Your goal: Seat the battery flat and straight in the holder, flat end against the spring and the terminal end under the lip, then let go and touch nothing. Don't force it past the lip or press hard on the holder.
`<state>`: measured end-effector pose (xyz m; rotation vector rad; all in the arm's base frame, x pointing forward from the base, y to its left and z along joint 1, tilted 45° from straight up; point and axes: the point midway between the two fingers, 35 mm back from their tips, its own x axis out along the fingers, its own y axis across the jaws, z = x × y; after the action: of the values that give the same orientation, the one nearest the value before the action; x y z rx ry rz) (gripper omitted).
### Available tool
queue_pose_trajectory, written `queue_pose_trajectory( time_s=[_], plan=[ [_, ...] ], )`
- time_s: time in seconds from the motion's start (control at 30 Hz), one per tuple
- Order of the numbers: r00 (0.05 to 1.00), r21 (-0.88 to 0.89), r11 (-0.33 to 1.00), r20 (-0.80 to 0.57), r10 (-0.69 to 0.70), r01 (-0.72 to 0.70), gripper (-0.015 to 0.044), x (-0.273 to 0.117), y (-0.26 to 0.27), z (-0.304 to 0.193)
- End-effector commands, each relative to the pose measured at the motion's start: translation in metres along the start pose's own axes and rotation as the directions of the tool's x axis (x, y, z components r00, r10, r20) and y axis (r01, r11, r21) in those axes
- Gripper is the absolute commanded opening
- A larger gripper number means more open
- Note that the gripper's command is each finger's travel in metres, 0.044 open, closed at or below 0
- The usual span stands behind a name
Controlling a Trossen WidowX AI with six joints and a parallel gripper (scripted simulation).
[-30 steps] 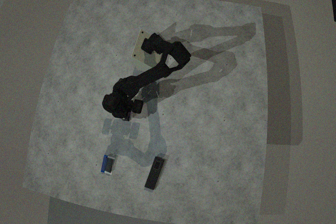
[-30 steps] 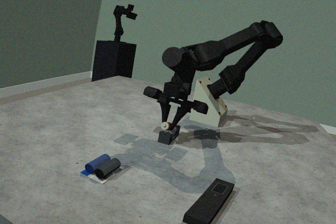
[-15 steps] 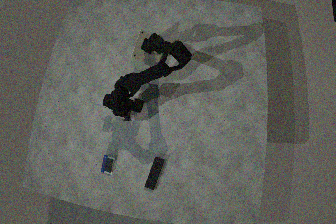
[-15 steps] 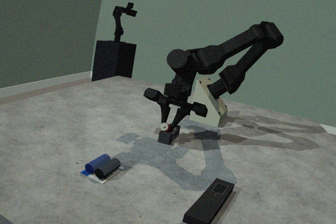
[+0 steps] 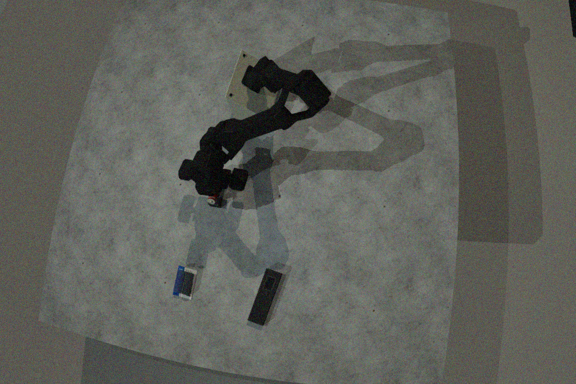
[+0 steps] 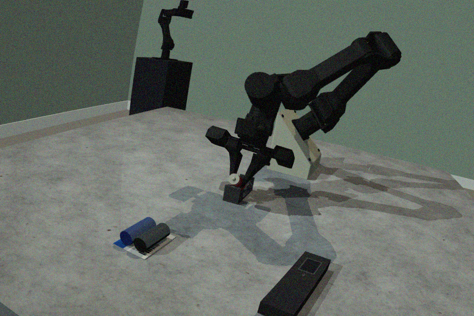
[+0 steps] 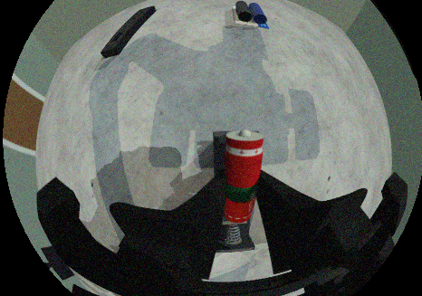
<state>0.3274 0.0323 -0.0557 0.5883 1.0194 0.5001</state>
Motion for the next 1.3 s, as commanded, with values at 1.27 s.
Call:
queue_pose_trajectory(
  time_s=[1.27],
  plan=[
    [0.999, 0.007, 1.0, 0.032, -0.008, 0.008, 0.0076, -0.008, 0.002, -0.025]
  ],
)
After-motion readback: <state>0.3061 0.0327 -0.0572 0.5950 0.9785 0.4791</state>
